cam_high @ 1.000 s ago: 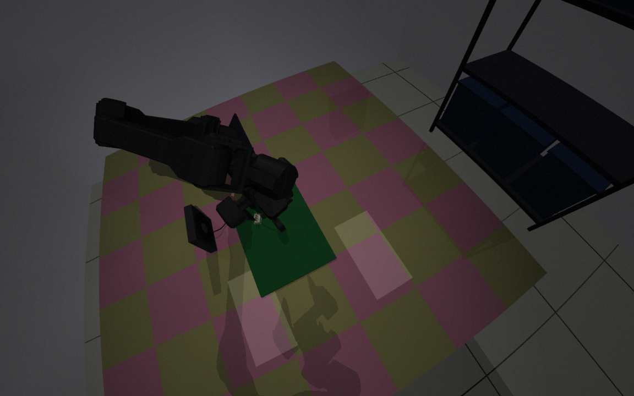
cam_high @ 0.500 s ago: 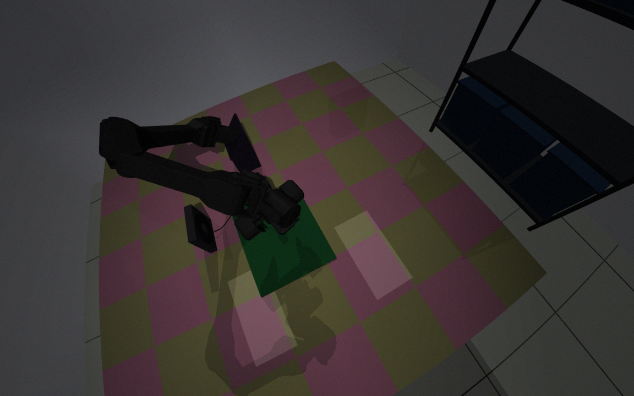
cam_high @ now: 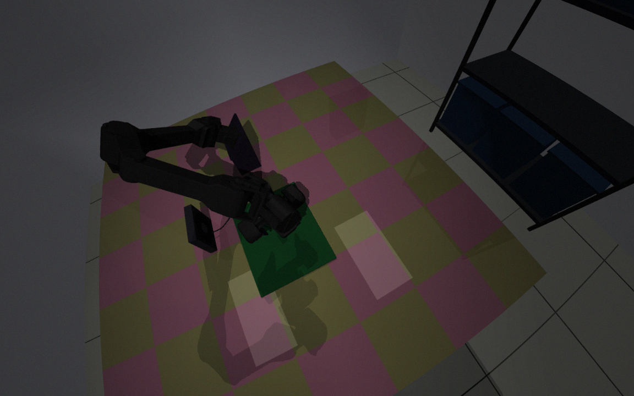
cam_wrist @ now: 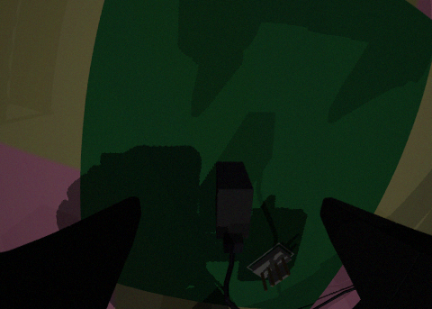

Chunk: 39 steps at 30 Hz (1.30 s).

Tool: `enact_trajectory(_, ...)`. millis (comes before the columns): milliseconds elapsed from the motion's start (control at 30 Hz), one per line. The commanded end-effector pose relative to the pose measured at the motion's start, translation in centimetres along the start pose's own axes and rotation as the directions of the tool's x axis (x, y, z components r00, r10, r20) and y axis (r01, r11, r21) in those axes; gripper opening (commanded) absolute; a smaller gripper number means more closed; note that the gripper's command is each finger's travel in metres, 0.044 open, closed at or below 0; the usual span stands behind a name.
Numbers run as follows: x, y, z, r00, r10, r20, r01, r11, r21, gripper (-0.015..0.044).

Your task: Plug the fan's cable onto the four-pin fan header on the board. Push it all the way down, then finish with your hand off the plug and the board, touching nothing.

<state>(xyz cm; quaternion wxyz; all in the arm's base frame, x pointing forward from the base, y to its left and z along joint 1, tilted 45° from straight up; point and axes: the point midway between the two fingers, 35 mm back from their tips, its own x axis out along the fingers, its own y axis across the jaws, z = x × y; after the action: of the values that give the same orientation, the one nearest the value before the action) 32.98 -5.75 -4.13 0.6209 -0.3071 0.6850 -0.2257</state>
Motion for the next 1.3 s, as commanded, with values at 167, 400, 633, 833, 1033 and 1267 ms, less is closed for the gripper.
enact_trajectory(167,1.6,-0.1,-0.1,1.0,-0.007,-0.004,0.007,1.0,-0.007,0.044)
enact_trajectory(400,2.8,-0.1,-0.2,1.0,-0.008,-0.004,0.008,1.0,-0.007,0.044)
enact_trajectory(633,3.6,-0.1,-0.3,1.0,-0.009,-0.005,0.009,1.0,-0.007,0.044)
enact_trajectory(833,3.4,-0.1,-0.2,1.0,-0.003,-0.003,0.003,1.0,0.0,0.0335)
enact_trajectory(1033,3.4,-0.1,-0.2,1.0,-0.003,-0.003,0.003,1.0,0.0,0.0177)
enact_trajectory(1267,3.4,-0.1,-0.2,1.0,-0.003,-0.003,0.003,1.0,0.0,0.0)
